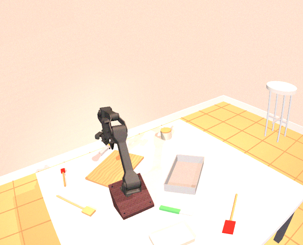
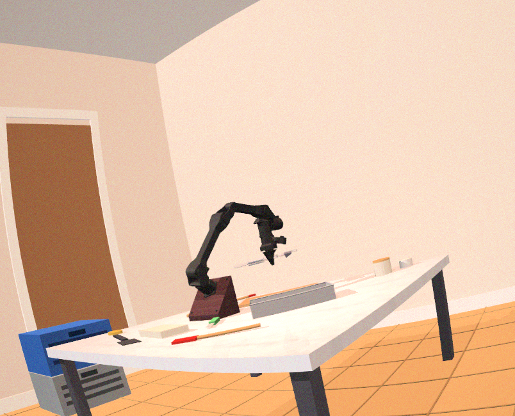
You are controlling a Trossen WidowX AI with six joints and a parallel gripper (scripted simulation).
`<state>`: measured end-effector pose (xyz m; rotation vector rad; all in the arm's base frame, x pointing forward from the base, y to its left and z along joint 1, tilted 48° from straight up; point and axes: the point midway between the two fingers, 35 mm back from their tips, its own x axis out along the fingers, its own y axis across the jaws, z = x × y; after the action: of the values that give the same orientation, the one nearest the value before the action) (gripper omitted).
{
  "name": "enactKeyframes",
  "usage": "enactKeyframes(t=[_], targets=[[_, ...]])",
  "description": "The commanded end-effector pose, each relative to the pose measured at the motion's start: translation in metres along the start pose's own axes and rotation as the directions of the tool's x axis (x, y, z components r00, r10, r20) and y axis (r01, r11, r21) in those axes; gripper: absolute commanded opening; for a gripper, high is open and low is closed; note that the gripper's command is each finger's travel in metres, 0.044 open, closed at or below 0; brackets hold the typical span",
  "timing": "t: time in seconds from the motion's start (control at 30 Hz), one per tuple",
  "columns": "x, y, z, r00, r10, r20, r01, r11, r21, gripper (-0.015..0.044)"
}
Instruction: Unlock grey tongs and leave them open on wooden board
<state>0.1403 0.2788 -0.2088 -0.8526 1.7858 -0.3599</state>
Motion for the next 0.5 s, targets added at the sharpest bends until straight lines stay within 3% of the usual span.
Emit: enactKeyframes(t=[0.0, 0.47], targets=[[0.004, 0.002, 0.001, 1.000, 0.008, -0.001, -0.008, 1.000, -0.003, -0.0150], [0.027, 0.004, 0.003, 1.000, 0.018, 0.006, -0.018, 1.000, -0.004, -0.0150]])
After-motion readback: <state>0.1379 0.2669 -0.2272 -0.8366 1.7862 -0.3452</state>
